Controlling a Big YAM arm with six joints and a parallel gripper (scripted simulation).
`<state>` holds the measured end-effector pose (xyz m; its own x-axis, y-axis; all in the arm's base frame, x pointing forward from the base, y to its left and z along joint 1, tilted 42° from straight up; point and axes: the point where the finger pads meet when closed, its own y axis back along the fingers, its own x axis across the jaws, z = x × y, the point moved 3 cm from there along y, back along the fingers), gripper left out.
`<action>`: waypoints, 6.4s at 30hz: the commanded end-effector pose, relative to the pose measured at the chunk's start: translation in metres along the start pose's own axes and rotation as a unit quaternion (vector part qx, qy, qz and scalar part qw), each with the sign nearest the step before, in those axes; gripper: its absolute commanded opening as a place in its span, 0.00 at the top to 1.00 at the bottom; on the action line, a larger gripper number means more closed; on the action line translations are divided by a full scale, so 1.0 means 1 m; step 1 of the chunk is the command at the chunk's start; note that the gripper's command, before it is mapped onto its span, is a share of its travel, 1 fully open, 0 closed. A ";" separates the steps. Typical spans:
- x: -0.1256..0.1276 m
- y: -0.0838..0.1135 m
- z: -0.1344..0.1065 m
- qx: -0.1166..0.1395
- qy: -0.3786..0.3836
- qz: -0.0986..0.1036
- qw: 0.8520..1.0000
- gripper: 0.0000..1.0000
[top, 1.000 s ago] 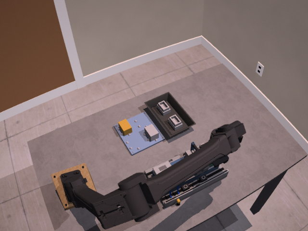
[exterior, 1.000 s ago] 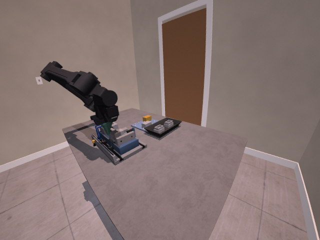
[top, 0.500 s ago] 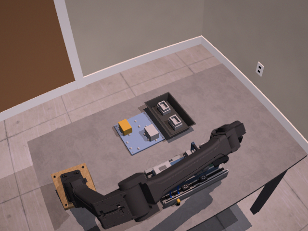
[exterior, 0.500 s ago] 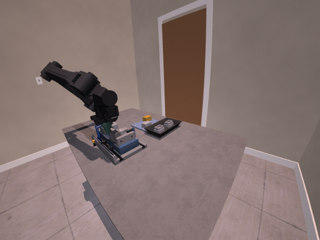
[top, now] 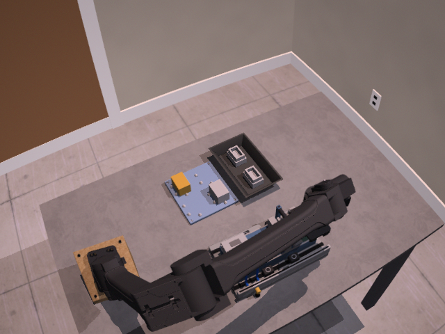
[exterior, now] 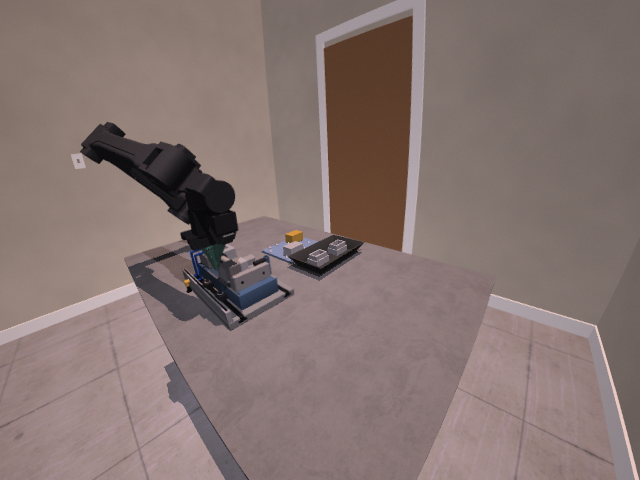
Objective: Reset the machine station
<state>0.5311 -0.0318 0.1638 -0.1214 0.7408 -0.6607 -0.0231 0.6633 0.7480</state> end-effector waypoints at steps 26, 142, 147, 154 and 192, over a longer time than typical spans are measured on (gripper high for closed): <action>-0.018 0.010 0.015 -0.016 -0.016 -0.001 1.000 1.00; -0.004 -0.012 0.006 -0.010 -0.002 -0.002 1.000 1.00; -0.004 -0.012 0.006 -0.010 -0.002 -0.002 1.000 1.00; -0.003 -0.012 0.006 -0.010 -0.002 -0.002 1.000 1.00; 0.007 -0.008 0.007 -0.013 0.000 -0.002 1.000 1.00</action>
<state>0.5348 -0.0432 0.1554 -0.1158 0.7419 -0.6605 -0.0261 0.6625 0.7486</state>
